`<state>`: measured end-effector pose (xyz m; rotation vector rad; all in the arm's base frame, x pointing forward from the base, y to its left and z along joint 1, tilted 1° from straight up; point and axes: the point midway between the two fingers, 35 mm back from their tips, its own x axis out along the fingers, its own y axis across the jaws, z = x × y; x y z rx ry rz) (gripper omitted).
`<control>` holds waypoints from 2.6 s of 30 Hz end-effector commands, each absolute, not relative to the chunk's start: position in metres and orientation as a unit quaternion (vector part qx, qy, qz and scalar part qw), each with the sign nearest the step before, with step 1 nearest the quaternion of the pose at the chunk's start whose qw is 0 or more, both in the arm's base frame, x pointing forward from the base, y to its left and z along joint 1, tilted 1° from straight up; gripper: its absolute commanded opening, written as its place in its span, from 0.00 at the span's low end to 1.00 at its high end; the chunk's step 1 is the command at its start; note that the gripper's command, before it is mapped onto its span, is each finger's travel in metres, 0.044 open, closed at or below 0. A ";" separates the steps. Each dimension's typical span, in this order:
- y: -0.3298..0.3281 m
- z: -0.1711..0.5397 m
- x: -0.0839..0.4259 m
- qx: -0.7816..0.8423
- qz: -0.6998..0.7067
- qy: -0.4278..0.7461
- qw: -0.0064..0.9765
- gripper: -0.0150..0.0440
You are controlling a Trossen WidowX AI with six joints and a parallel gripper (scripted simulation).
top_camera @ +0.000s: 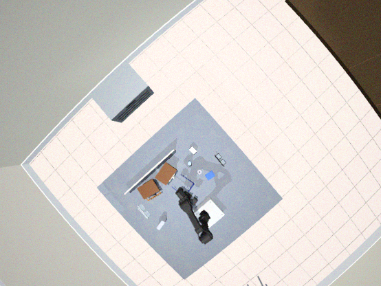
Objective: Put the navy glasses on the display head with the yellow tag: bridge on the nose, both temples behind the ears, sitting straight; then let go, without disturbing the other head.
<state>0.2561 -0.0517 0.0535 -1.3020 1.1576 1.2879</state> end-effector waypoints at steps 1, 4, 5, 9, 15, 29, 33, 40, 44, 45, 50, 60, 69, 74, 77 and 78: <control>-0.051 0.048 0.256 -0.531 0.527 0.471 0.468 0.25; -0.051 0.045 0.256 -0.532 0.525 0.472 0.467 0.25; -0.051 0.044 0.256 -0.533 0.525 0.472 0.466 0.25; -0.050 0.041 0.255 -0.534 0.523 0.474 0.465 0.25; -0.049 0.035 0.255 -0.535 0.523 0.474 0.464 0.25; -0.048 0.024 0.255 -0.535 0.523 0.474 0.464 0.25; -0.048 0.024 0.257 -0.535 0.523 0.474 0.464 0.25; -0.047 0.023 0.266 -0.537 0.521 0.472 0.466 0.25; -0.046 0.023 0.269 -0.539 0.519 0.470 0.469 0.25; -0.046 0.023 0.270 -0.540 0.518 0.469 0.469 0.25; -0.046 0.023 0.275 -0.540 0.517 0.468 0.470 0.25; -0.045 0.023 0.285 -0.540 0.518 0.469 0.469 0.25; -0.043 0.023 0.295 -0.538 0.520 0.472 0.467 0.25; -0.043 0.024 0.301 -0.538 0.520 0.472 0.467 0.25; -0.042 0.024 0.305 -0.538 0.520 0.472 0.467 0.25; -0.042 0.024 0.306 -0.538 0.520 0.472 0.467 0.25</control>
